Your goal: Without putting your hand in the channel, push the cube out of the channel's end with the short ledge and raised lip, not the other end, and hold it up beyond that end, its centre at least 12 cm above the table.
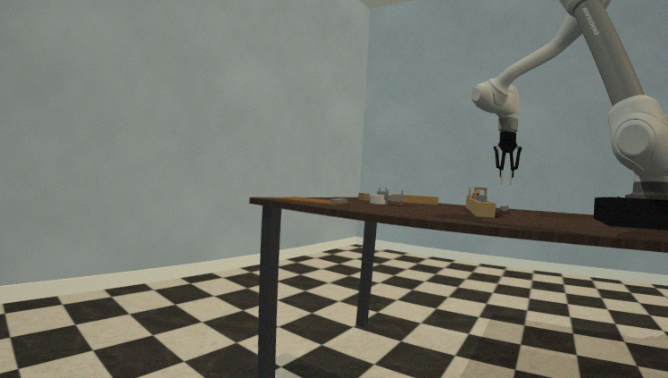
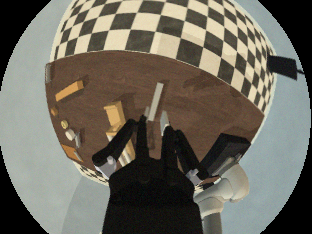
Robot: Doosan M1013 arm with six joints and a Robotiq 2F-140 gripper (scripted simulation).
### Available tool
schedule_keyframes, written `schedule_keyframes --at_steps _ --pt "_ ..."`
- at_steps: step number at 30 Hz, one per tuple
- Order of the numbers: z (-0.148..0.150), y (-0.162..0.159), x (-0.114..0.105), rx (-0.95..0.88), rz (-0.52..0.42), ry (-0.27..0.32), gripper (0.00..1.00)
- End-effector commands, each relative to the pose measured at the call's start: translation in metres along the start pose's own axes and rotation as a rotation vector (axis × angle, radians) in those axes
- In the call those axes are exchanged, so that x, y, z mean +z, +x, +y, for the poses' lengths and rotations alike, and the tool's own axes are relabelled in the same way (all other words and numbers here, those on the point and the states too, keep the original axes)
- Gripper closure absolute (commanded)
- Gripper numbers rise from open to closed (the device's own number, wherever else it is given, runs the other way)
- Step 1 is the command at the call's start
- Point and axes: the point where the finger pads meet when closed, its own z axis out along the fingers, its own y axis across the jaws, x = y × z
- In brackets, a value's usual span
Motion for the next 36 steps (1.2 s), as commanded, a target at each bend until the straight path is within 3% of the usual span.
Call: schedule_keyframes --at_steps 1,12,36 --pt "0.0 0.0 0.007 0.0 0.0 0.0 0.77" --pt "0.0 0.0 0.074 0.0 0.0 0.0 0.77" --pt "0.0 0.0 0.103 0.0 0.0 0.0 0.77"
